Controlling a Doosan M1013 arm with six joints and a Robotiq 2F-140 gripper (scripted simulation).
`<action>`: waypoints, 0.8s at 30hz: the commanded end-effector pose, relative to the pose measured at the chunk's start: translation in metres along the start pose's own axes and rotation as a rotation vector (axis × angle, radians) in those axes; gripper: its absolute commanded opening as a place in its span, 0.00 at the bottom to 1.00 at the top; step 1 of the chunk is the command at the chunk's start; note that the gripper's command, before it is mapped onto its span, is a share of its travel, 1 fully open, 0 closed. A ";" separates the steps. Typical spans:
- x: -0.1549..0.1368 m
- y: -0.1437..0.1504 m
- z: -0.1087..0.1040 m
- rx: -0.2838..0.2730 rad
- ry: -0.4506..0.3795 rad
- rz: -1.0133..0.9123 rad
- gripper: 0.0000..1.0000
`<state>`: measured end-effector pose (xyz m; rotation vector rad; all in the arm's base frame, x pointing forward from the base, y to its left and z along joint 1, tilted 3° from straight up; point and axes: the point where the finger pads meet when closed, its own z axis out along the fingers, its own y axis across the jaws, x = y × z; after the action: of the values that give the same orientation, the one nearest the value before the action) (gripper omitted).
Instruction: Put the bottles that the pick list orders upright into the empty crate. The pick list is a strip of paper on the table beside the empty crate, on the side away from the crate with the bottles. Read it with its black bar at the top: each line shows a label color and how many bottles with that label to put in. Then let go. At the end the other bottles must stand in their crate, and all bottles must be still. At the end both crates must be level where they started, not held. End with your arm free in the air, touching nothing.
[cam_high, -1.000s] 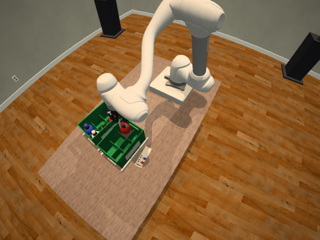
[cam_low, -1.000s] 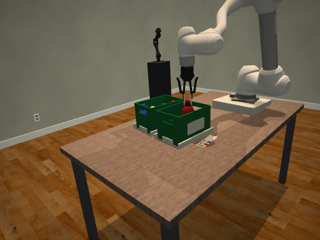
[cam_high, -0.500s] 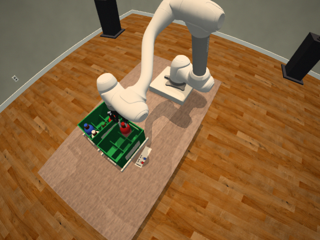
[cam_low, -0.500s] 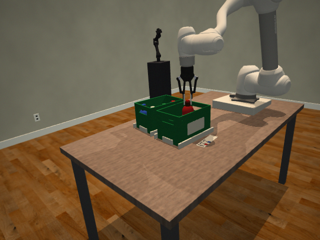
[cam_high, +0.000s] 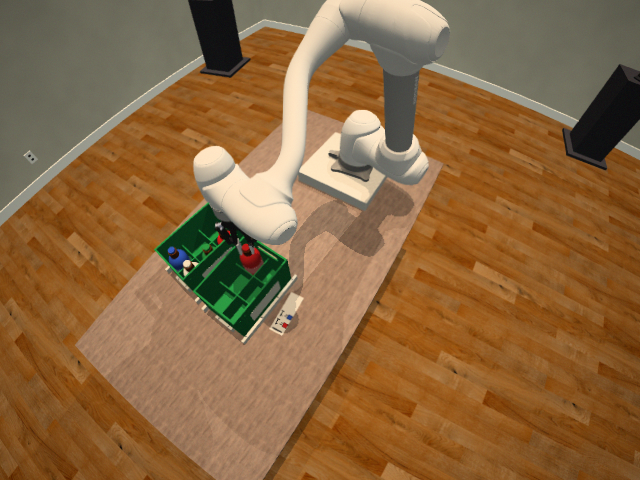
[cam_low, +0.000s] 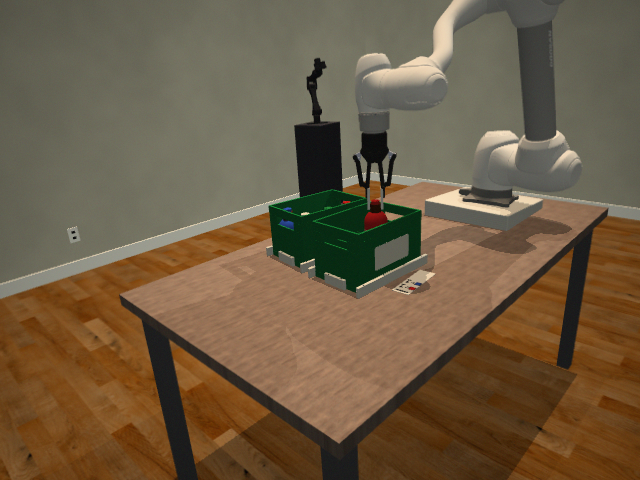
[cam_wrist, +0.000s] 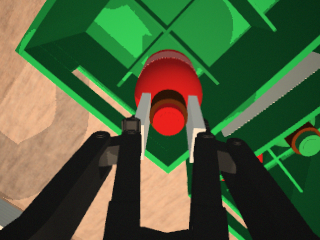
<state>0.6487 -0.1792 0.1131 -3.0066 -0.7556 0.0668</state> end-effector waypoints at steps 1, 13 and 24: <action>0.000 0.000 0.001 0.000 0.000 0.000 0.00; 0.000 0.000 0.006 0.000 0.000 0.000 0.00; 0.000 0.000 0.011 0.000 0.000 0.000 0.00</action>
<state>0.6481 -0.1789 0.1027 -3.0066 -0.7556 0.0669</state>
